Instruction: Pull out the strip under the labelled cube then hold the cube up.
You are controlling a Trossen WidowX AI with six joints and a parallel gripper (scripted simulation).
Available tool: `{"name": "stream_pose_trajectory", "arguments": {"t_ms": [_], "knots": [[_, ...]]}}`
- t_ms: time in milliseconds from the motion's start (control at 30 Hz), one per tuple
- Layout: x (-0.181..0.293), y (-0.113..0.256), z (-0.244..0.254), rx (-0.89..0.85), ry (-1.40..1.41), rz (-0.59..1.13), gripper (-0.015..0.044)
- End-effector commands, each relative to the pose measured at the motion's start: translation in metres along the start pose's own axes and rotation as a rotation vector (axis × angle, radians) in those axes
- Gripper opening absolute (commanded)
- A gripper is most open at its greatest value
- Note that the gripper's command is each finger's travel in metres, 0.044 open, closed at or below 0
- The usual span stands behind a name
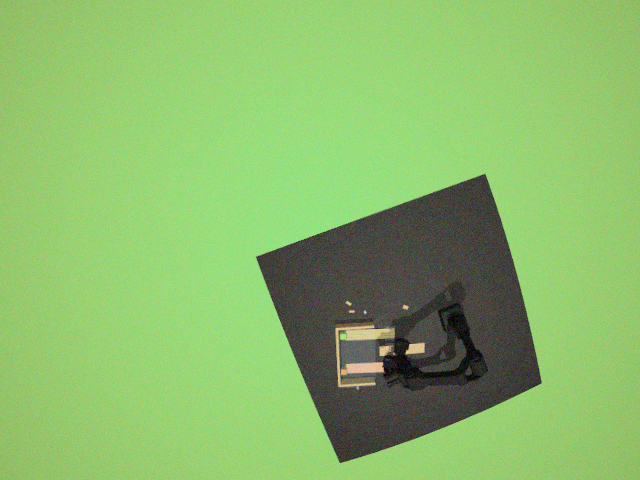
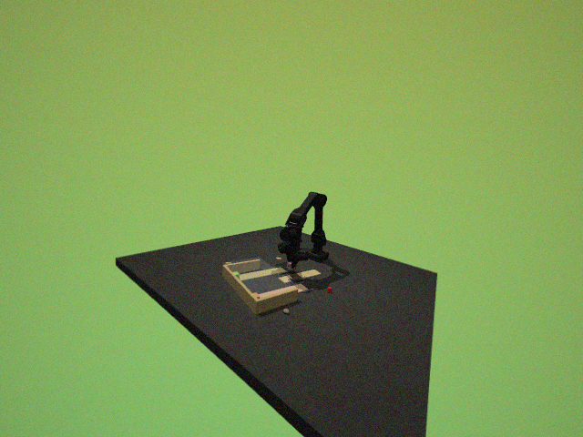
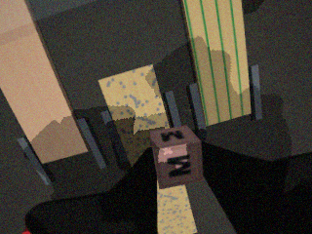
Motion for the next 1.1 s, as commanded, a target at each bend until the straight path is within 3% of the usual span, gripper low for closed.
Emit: {"name": "stream_pose_trajectory", "arguments": {"t_ms": [0,400,700,1067], "knots": [[0.005,0.003,-0.004,-0.003,0.004,-0.001,0.0000],[0.039,0.002,-0.030,-0.001,0.004,0.002,0.0000],[0.039,0.037,-0.031,-0.001,0.004,0.002,0.0000],[0.039,0.038,-0.031,-0.001,0.004,0.002,0.0000]]}}
Point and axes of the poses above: the point midway between the two fingers, 35 mm back from their tips, its own y axis back along the fingers, its own z axis across the jaws, x = y × z, the point moved 2 cm from there along y, back along the fingers, and after that the axes turned 7 degrees about -y, right-handed, at the moved point
